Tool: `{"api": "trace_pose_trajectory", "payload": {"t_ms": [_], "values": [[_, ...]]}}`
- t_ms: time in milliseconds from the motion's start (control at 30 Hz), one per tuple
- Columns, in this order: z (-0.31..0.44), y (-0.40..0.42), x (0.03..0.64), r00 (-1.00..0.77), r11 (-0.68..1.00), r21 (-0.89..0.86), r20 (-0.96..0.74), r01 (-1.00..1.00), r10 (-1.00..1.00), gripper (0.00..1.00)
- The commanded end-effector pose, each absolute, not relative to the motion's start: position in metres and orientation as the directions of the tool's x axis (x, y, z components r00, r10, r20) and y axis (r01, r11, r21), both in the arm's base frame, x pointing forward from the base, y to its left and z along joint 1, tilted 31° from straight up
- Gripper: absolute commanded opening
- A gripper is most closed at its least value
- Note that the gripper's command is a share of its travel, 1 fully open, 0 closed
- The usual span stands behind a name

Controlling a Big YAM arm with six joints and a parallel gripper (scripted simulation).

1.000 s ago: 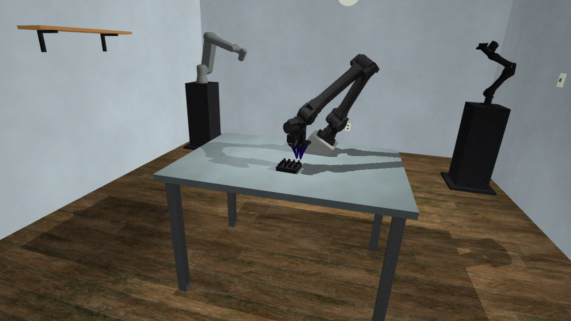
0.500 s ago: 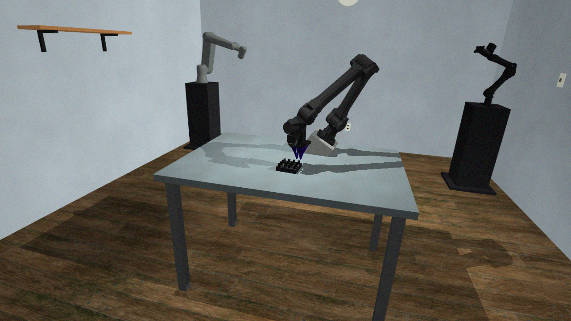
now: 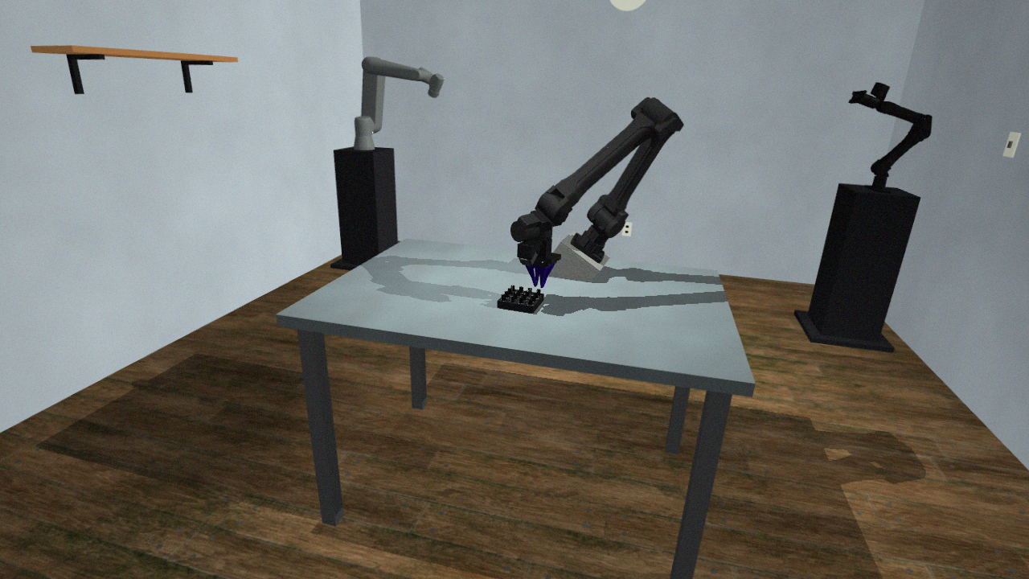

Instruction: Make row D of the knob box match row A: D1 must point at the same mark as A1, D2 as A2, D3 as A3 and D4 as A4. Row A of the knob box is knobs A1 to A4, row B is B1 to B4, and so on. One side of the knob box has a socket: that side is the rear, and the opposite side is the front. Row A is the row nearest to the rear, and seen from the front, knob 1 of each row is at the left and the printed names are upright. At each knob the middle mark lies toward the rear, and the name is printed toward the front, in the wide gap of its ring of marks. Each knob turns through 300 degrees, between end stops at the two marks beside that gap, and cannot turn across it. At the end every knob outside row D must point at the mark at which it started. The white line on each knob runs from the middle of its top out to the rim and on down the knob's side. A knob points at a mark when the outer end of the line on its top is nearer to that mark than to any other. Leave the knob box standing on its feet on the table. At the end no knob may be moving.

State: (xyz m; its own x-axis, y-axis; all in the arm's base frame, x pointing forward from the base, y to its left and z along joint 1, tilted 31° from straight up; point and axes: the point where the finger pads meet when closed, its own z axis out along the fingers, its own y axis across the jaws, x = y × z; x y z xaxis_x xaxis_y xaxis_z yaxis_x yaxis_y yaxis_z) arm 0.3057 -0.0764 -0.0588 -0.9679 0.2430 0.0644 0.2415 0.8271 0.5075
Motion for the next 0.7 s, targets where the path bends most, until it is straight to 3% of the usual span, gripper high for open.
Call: {"api": "trace_pose_trajectory", "payload": {"t_ms": [0, 667], "values": [[-0.063, -0.079, 0.304, -0.967, 0.824, 0.512, 0.062, 0.243, 0.247, 0.2], [-0.058, -0.081, 0.307, -0.968, 0.829, 0.508, 0.046, 0.235, 0.246, 0.2]]}}
